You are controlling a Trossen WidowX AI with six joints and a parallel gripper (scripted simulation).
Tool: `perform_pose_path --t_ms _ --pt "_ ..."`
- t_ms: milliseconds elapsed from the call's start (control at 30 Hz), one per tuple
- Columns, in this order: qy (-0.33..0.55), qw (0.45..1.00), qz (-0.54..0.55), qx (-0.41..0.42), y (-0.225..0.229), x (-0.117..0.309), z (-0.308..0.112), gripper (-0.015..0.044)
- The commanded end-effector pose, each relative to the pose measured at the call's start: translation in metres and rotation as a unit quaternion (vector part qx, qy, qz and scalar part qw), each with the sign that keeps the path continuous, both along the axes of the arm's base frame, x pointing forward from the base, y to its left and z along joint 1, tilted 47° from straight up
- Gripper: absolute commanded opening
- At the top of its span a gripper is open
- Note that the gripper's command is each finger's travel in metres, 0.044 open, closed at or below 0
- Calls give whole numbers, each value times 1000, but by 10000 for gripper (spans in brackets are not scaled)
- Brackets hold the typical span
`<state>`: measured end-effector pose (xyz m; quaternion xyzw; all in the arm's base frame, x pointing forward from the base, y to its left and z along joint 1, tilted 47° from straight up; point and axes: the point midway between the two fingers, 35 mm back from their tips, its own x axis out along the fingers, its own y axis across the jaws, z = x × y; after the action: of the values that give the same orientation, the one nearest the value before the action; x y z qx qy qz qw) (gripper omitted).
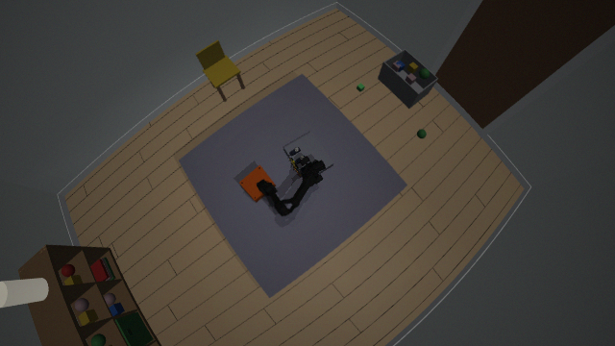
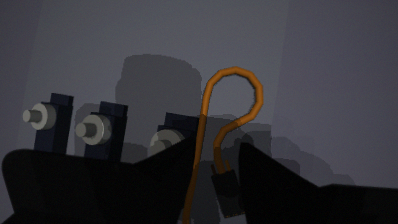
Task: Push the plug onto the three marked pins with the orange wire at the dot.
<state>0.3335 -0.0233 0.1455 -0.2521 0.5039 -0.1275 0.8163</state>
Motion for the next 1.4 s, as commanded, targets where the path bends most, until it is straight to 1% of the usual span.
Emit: perform_pose_path --t_ms 0,233,500,700,900,1367 --pt "57 998 5 -40 -2 -6 -9 115" --pt "151 982 18 -109 -6 -15 -19 115" --pt "245 951 40 -184 -10 -22 -23 115" --pt "247 950 41 -185 -11 -22 -24 115" --pt "247 950 41 -186 -27 -19 -40 115" --pt "247 950 41 -186 -38 -17 -50 115"
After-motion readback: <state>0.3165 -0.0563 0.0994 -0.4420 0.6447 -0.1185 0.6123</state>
